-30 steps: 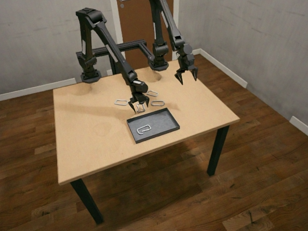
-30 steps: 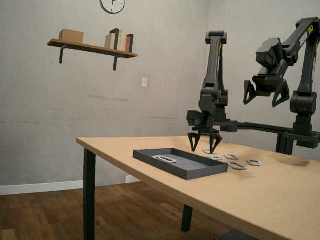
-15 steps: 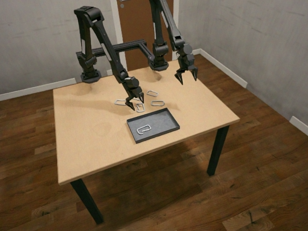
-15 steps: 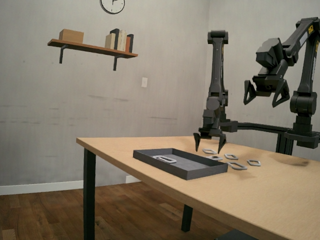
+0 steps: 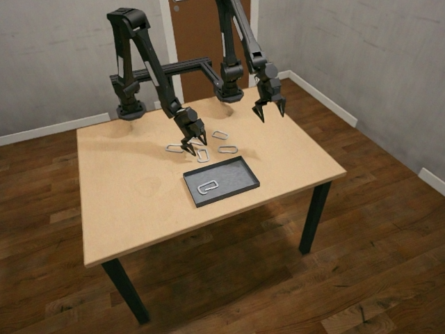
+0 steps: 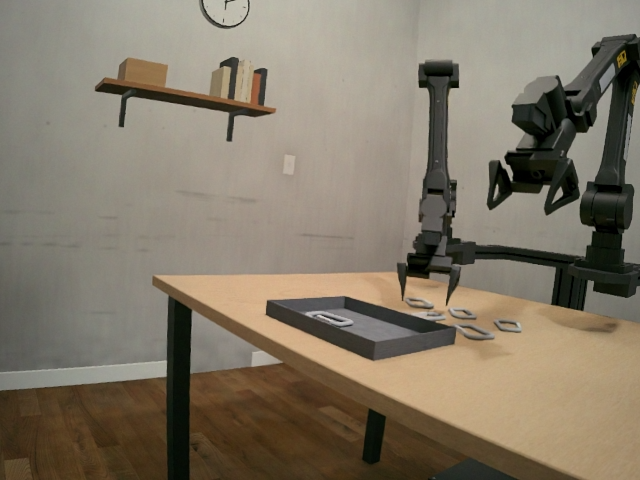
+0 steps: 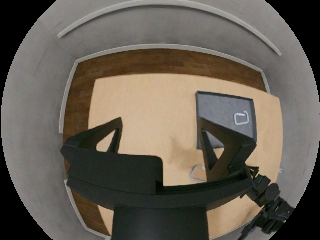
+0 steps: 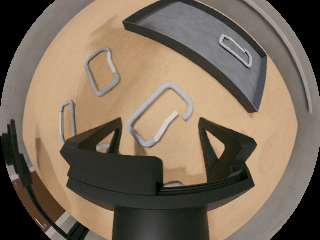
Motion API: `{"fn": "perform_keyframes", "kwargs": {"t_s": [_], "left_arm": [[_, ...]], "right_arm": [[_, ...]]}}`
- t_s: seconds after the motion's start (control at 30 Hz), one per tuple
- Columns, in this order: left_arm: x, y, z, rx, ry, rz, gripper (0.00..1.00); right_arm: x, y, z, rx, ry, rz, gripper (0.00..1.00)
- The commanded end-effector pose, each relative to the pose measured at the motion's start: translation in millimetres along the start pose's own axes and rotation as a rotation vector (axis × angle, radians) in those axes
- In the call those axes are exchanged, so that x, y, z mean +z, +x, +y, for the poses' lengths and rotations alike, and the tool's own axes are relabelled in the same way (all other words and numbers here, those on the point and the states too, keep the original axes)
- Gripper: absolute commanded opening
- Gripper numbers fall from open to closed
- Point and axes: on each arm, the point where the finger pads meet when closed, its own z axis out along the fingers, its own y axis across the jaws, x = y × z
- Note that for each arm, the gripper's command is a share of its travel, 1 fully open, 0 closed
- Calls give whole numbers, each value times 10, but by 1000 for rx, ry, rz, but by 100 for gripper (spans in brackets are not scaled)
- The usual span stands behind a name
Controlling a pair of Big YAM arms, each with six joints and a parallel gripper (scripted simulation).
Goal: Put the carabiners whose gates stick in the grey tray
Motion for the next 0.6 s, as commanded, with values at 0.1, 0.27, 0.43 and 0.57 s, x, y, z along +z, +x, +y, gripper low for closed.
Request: {"fn": "perform_keyframes", "kwargs": {"t_s": [0.1, 0.27, 0.43, 0.57], "left_arm": [[-21, -232, -23, 6, 4, -38, 100], [-21, -232, -23, 6, 4, -38, 100], [-21, -232, -23, 6, 4, -38, 100], [-21, -232, -23, 6, 4, -38, 100]], "right_arm": [[-59, -204, -7, -4, -2, -54, 100], [-12, -117, -7, -5, 0, -33, 100], [43, -194, 32, 101, -5, 0, 43], [183, -239, 81, 291, 13, 109, 31]]}}
